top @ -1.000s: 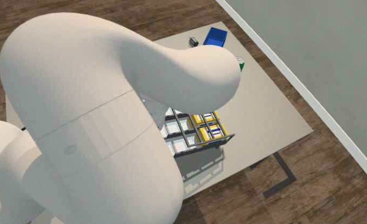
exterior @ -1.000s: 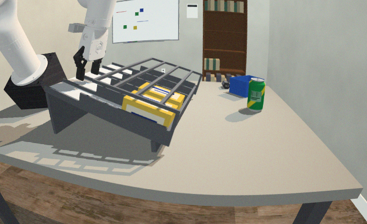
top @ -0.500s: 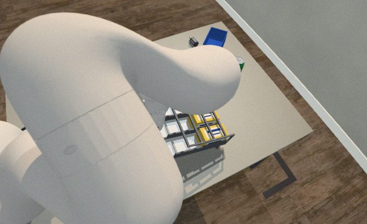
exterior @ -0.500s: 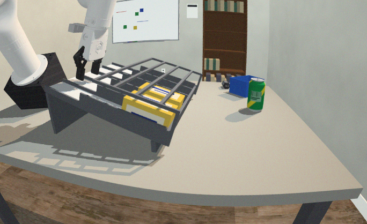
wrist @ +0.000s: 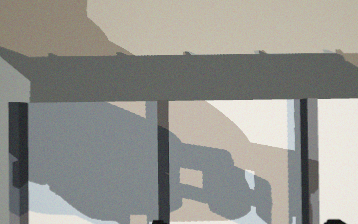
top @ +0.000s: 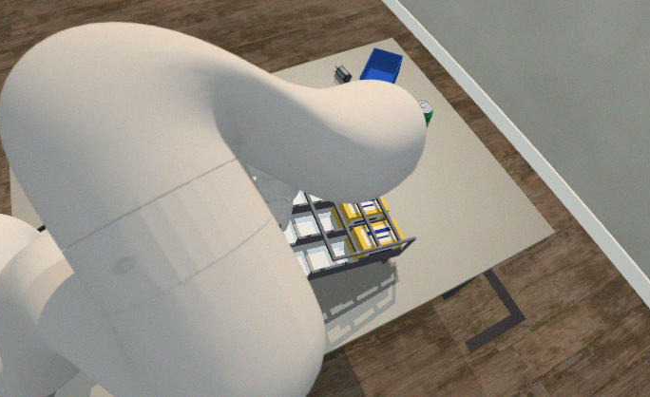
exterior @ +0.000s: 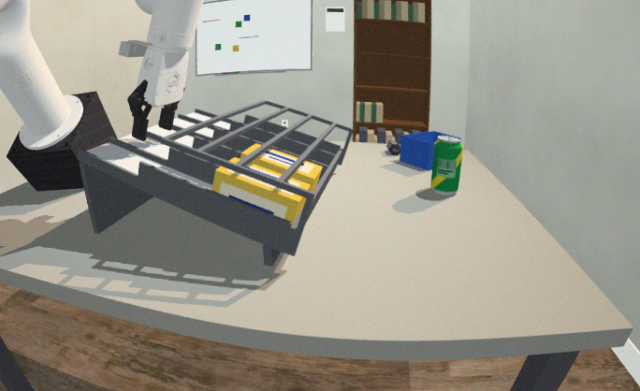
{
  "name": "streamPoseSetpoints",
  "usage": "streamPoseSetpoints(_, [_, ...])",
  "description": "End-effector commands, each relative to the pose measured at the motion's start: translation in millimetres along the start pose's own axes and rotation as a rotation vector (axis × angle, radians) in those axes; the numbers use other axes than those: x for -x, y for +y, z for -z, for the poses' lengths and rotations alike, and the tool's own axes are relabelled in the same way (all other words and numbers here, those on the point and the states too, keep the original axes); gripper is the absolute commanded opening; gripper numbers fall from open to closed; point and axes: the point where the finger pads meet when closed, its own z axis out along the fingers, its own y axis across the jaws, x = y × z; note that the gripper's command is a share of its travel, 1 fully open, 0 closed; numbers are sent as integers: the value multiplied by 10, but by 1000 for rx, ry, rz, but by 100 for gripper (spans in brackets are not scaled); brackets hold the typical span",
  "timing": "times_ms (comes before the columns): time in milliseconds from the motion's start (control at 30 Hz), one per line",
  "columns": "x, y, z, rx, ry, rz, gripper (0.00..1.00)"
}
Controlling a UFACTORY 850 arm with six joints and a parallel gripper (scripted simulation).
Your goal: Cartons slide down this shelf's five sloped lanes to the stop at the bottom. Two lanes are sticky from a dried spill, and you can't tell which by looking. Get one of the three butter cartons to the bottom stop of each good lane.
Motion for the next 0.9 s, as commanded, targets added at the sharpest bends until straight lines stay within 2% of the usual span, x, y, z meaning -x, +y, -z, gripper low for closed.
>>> streamPoseSetpoints(0, [4, 1, 5, 0, -1, 0, 92])
streamPoseSetpoints(300, [4, 1, 5, 0, -1, 0, 92])
streamPoseSetpoints(333, [4, 1, 5, 0, -1, 0, 100])
streamPoseSetpoints(867, [4, 1, 5, 0, -1, 0, 100])
